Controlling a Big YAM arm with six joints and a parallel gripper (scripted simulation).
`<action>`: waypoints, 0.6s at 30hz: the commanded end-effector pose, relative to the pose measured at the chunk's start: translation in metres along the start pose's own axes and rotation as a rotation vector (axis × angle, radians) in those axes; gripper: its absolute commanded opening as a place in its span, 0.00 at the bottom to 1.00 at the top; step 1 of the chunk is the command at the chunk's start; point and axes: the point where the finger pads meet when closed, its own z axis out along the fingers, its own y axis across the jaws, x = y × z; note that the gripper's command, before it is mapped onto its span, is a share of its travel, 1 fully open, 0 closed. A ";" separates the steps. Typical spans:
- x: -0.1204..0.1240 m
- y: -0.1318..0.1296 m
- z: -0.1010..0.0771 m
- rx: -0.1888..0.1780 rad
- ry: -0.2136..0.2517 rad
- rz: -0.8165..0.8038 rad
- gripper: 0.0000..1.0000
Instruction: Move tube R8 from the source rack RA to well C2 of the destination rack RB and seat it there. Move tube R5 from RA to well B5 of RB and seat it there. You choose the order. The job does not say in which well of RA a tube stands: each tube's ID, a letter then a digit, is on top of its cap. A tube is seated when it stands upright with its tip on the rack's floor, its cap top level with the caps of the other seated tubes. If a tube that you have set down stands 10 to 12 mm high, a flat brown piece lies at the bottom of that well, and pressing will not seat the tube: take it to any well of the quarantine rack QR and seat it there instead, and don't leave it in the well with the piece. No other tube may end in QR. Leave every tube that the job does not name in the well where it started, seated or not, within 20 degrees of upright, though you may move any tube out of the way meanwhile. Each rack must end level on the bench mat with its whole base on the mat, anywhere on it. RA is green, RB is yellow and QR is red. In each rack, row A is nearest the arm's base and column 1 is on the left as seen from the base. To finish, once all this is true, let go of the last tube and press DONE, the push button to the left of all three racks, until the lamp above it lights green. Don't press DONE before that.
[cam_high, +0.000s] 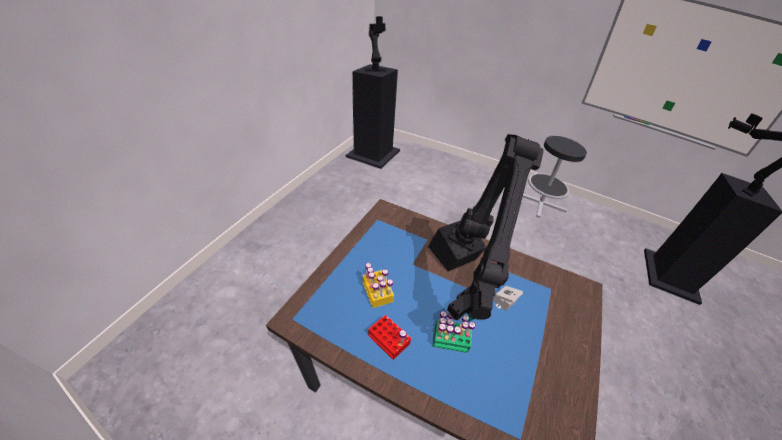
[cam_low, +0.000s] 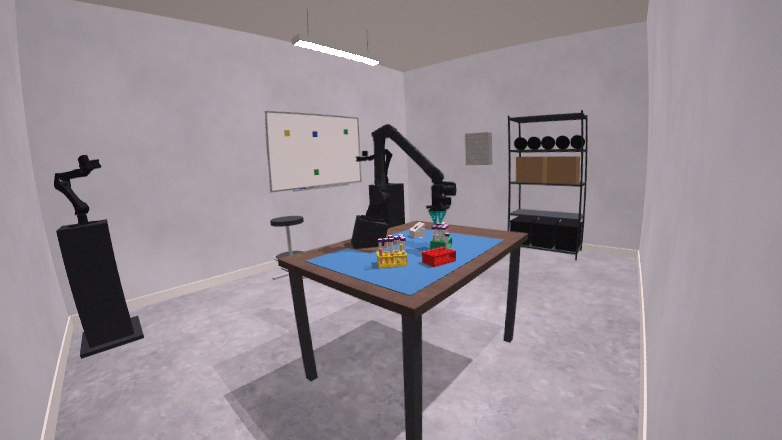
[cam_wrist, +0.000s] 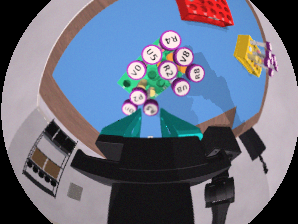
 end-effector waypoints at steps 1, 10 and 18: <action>-0.005 0.007 0.002 -0.006 -0.013 0.006 0.30; -0.002 0.004 0.006 0.004 -0.003 0.009 0.30; -0.001 0.003 0.005 0.008 0.002 0.010 0.00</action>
